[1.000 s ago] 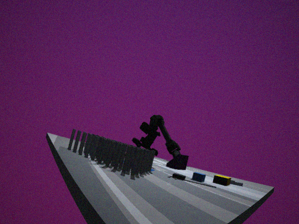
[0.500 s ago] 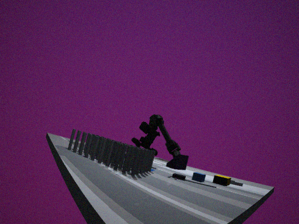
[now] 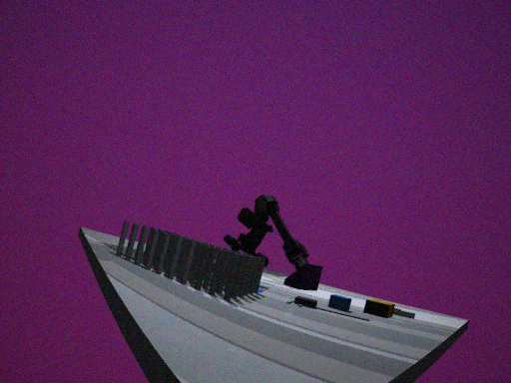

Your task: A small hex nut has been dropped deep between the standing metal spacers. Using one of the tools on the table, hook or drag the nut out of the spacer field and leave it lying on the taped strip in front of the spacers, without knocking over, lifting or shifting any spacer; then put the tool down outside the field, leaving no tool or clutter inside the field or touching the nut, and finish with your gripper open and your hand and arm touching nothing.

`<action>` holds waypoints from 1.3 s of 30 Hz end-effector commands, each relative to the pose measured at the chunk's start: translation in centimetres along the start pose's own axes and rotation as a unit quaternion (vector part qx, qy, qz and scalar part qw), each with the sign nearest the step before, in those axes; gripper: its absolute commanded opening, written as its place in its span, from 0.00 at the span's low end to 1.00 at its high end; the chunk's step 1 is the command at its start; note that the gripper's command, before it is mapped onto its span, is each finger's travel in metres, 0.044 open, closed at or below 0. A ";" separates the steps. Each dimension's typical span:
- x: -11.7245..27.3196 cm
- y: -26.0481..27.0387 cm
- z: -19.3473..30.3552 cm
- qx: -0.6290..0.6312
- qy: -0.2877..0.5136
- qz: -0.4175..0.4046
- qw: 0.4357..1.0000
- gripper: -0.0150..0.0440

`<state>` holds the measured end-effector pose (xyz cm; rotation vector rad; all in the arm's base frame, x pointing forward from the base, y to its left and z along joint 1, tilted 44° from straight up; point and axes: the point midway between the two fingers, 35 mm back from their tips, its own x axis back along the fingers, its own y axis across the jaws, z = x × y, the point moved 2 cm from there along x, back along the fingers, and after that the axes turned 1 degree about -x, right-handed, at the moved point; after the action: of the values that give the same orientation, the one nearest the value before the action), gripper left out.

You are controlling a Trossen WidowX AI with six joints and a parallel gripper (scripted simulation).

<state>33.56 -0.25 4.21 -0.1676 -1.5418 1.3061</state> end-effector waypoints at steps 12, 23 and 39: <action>-0.1 -0.2 -1.1 -0.005 -0.003 0.003 1.000 0.25; -0.3 -0.2 -1.8 -0.005 -0.004 0.003 1.000 0.25; -0.5 -0.2 -2.8 -0.005 -0.004 0.003 1.000 0.25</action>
<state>35.63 0.80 3.40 -0.1673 -1.5436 1.3057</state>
